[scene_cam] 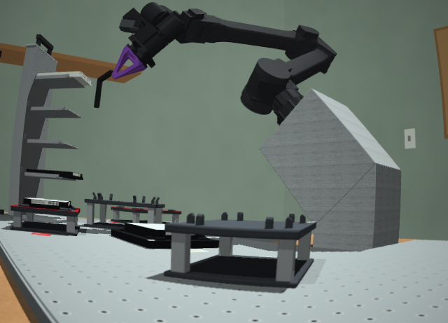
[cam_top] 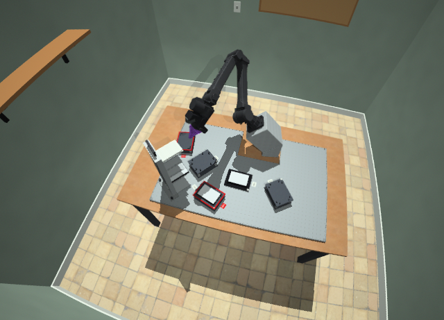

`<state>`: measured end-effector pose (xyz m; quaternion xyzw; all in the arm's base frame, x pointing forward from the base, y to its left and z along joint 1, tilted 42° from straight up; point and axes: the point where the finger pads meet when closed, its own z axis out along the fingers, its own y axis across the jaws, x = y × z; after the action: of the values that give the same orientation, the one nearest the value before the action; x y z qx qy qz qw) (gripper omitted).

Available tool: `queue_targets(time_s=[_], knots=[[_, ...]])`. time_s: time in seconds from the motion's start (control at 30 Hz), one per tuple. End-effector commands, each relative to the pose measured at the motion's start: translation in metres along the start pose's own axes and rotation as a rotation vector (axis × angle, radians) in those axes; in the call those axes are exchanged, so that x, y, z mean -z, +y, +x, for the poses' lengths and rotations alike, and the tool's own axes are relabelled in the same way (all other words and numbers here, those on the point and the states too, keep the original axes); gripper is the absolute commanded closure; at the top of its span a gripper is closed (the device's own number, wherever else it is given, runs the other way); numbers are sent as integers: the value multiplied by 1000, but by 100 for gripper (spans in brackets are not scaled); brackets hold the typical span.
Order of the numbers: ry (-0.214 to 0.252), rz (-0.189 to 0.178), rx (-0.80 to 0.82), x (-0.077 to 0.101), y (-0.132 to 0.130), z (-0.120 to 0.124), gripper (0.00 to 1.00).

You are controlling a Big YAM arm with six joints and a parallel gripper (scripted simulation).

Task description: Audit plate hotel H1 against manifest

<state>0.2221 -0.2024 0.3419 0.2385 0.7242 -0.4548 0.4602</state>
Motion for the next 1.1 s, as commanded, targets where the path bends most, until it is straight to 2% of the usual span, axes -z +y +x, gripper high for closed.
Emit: queue_targets(time_s=[0.0,0.63,0.7,1.07], knots=[[-2,-10,-12,6,2,6,100],[0,-11,-11,25,2,25,100],[15,-1,-5,21,1,28,100],[8,2,-13,21,1,26,100]])
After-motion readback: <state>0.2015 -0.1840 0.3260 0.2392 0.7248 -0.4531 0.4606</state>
